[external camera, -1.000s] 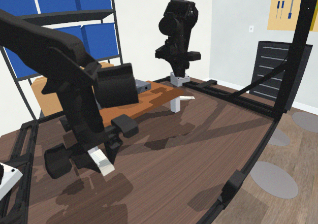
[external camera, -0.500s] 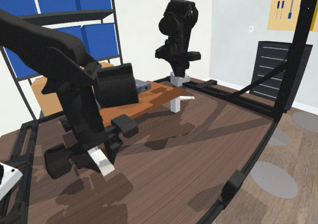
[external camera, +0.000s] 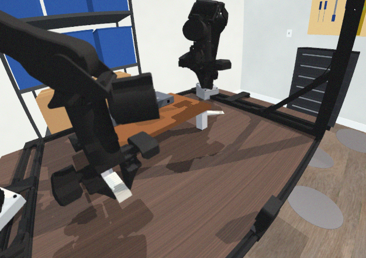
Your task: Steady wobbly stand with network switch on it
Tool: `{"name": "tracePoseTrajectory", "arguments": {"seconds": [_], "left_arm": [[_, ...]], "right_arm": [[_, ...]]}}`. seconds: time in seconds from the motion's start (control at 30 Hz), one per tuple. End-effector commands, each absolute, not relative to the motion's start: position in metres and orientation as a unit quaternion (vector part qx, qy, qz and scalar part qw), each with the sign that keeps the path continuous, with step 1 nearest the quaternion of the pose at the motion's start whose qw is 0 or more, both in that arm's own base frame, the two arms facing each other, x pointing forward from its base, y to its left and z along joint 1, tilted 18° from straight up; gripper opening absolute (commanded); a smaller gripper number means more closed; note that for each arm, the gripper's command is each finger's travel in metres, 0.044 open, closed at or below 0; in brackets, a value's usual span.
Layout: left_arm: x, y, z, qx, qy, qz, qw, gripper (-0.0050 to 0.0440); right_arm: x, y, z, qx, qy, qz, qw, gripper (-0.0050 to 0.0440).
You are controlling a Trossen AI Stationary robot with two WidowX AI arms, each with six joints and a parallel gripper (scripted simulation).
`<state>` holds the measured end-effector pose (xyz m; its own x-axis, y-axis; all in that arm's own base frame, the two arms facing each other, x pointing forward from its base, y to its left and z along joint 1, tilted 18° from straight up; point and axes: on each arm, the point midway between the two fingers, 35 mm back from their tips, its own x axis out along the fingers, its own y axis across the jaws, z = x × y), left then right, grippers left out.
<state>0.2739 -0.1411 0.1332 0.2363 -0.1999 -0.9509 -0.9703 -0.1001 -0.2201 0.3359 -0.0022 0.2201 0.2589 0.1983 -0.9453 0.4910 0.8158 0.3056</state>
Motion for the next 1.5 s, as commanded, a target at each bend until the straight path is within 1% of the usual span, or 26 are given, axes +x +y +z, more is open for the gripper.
{"name": "tracePoseTrajectory", "arguments": {"seconds": [0.0, 0.77, 0.97, 1.13, 1.33, 1.37, 1.47], "left_arm": [[0.273, -0.141, 0.133, -0.621, 0.472, 0.401, 0.48, 0.0], [0.273, -0.141, 0.133, -0.621, 0.472, 0.401, 0.48, 0.0], [0.326, -0.164, 0.196, -0.644, 0.447, 0.233, 0.575, 0.0], [0.358, -0.178, 0.261, -0.641, 0.397, 0.097, 0.65, 0.0], [0.358, -0.178, 0.261, -0.641, 0.397, 0.097, 0.65, 0.0], [0.357, -0.177, 0.266, -0.643, 0.389, 0.093, 0.653, 0.0], [0.369, -0.182, 0.305, -0.633, 0.35, 0.024, 0.69, 0.0]], "right_arm": [[0.336, -0.002, 0.22, 0.287, 0.601, -0.099, 0.74, 0.0], [0.336, -0.002, 0.22, 0.287, 0.601, -0.099, 0.74, 0.0], [0.336, -0.002, 0.22, 0.287, 0.601, -0.099, 0.74, 0.0], [0.336, -0.002, 0.22, 0.287, 0.601, -0.099, 0.74, 0.0], [0.336, -0.002, 0.22, 0.287, 0.601, -0.099, 0.74, 0.0], [0.336, -0.002, 0.22, 0.287, 0.601, -0.099, 0.74, 0.0], [0.336, -0.002, 0.22, 0.287, 0.601, -0.099, 0.74, 0.0]]}}
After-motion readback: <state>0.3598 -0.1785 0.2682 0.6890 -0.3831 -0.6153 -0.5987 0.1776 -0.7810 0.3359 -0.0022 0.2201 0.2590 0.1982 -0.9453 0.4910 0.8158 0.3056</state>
